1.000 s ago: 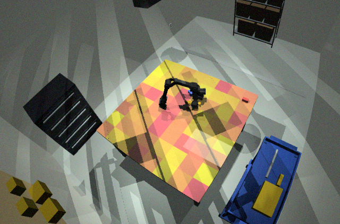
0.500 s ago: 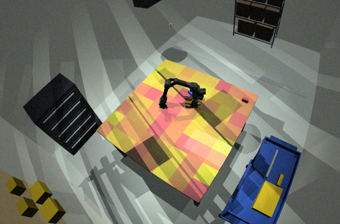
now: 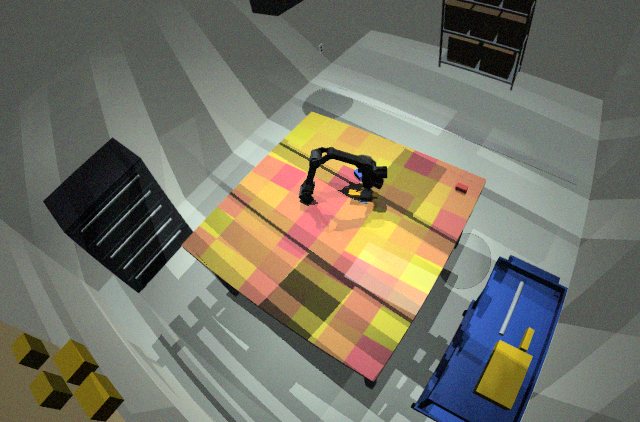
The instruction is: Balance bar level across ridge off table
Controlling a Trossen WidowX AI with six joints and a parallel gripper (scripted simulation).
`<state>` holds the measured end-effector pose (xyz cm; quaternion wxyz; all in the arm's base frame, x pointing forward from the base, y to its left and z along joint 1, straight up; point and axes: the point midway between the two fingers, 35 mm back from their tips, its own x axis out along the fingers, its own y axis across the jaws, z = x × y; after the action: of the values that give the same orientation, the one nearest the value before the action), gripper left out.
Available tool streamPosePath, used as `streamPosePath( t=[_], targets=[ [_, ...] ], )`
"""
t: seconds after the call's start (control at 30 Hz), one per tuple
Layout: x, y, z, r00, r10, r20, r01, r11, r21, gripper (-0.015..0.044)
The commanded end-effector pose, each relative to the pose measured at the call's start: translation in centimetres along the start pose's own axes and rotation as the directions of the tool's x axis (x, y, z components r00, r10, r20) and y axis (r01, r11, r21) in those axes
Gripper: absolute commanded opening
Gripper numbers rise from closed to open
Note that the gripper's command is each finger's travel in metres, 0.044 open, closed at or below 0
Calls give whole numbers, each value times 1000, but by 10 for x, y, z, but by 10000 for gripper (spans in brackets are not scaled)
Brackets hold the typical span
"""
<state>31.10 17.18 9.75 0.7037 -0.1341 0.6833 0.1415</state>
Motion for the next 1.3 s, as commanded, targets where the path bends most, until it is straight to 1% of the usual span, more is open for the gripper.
streamPosePath(
  t=[0.0, 0.57, 0.77, 0.8, 1.27],
  targets=[
    [0, 0, 0, 1000, 0, 0, 0, 1000, 0, 0],
    [0, 0, 0, 1000, 0, 0, 0, 1000, 0, 0],
    [0, 0, 0, 1000, 0, 0, 0, 1000, 0, 158],
    [0, 0, 0, 1000, 0, 0, 0, 1000, 0, 167],
    [0, 0, 0, 1000, 0, 0, 0, 1000, 0, 168]
  ],
)
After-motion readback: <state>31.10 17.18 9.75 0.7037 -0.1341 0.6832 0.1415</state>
